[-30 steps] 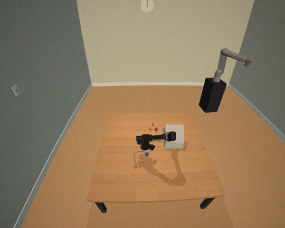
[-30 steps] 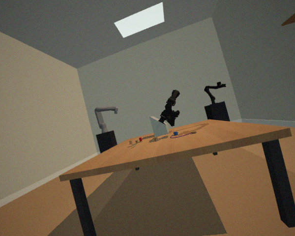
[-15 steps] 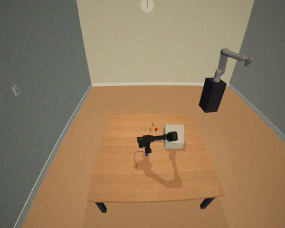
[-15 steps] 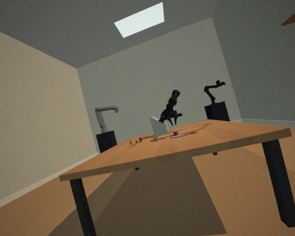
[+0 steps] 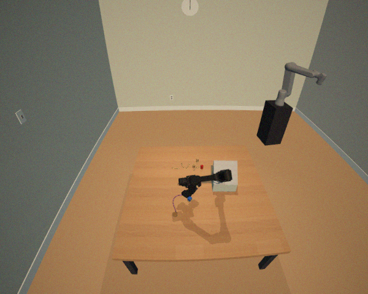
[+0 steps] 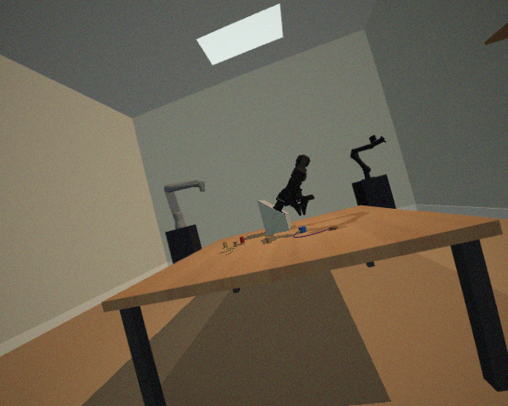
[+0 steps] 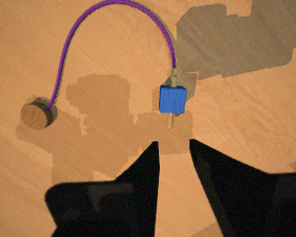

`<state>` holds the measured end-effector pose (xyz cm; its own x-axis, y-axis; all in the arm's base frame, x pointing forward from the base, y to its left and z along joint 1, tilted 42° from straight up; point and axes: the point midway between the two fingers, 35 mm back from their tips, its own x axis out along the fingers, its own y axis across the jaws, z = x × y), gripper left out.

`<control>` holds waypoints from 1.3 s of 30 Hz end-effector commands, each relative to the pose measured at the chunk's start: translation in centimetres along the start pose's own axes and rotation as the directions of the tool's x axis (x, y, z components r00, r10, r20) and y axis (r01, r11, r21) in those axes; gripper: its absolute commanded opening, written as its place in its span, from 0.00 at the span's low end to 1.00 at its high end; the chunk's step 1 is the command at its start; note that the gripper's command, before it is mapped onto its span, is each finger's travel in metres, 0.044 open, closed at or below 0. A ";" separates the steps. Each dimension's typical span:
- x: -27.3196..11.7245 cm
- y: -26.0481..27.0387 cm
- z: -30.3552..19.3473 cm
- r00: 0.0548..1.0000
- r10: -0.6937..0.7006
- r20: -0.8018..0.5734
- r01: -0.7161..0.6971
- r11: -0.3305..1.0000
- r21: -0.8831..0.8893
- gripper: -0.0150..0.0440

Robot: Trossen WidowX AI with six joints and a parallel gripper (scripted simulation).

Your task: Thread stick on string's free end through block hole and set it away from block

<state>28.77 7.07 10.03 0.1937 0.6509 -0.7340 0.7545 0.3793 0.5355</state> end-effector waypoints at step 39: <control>5.1 -0.3 -0.3 1.000 -0.011 -0.003 0.011 0.992 0.129 0.46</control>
<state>29.53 10.14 6.99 0.1944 0.6505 -0.7342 0.8234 0.2986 0.4825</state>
